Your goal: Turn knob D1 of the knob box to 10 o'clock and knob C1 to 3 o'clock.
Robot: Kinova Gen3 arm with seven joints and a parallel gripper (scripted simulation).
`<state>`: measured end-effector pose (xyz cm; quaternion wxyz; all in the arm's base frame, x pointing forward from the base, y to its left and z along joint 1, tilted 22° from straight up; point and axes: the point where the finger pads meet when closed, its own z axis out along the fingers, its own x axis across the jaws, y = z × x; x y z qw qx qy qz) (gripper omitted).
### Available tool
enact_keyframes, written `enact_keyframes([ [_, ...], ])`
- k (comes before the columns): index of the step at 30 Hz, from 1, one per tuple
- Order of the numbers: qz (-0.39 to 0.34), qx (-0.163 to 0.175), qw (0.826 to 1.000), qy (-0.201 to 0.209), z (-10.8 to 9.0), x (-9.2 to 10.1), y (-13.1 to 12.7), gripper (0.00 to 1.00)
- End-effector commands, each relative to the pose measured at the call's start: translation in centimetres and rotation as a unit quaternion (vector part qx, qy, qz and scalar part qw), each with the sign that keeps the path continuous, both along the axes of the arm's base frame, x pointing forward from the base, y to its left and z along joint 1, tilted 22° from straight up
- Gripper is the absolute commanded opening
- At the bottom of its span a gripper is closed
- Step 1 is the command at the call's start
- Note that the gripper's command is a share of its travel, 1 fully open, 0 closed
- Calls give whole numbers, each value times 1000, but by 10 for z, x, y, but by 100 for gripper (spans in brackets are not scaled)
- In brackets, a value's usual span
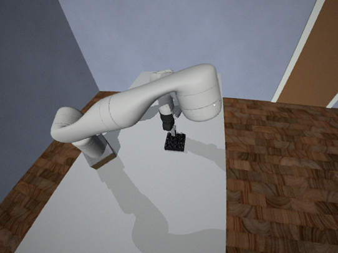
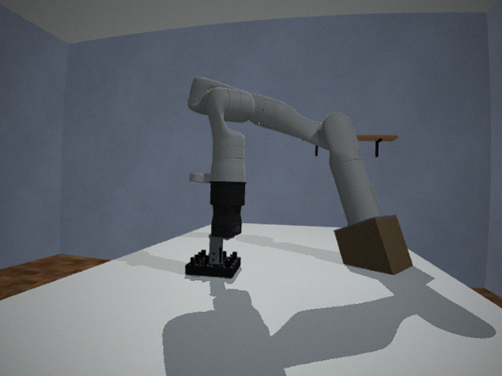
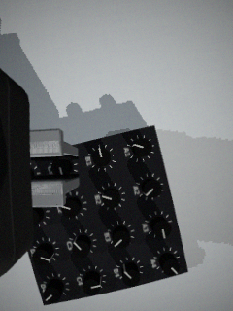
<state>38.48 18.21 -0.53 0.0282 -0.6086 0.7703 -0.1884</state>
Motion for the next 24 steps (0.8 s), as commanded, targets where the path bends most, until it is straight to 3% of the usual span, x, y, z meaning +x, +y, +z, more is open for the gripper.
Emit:
enact_keyframes([
  [1,-6,2,1000,-3,1,0,1,30],
  [16,-9,3,1000,-3,1,0,1,30],
  [17,-9,3,1000,-3,1,0,1,46],
  [24,-9,3,1000,-3,1,0,1,46],
])
